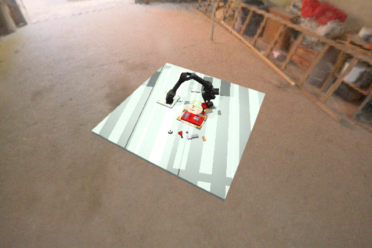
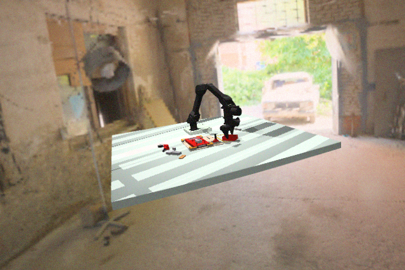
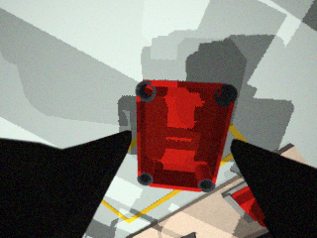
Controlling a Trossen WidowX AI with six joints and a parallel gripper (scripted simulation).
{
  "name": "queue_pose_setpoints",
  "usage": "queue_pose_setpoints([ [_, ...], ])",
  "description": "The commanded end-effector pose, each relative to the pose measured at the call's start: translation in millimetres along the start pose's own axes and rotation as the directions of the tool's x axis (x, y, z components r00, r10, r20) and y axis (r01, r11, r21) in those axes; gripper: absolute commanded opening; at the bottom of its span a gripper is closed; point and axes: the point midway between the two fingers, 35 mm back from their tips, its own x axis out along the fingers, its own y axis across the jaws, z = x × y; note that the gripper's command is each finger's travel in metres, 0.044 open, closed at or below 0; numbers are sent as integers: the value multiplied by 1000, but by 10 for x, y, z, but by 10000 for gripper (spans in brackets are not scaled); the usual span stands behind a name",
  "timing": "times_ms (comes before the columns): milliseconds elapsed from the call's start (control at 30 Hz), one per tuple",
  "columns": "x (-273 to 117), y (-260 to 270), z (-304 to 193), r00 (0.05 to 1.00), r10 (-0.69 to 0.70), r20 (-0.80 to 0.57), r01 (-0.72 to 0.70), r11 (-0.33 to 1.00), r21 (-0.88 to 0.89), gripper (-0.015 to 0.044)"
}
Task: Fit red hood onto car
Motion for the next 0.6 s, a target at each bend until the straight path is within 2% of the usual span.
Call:
queue_pose_setpoints([
  [0,-5,-1,2,1000,0,1,0,1000,0,361],
  [333,-5,-1,2,1000,0,1,0,1000,0,295],
  [567,-40,1,2,1000,1,1,-1,1000,0,111],
])
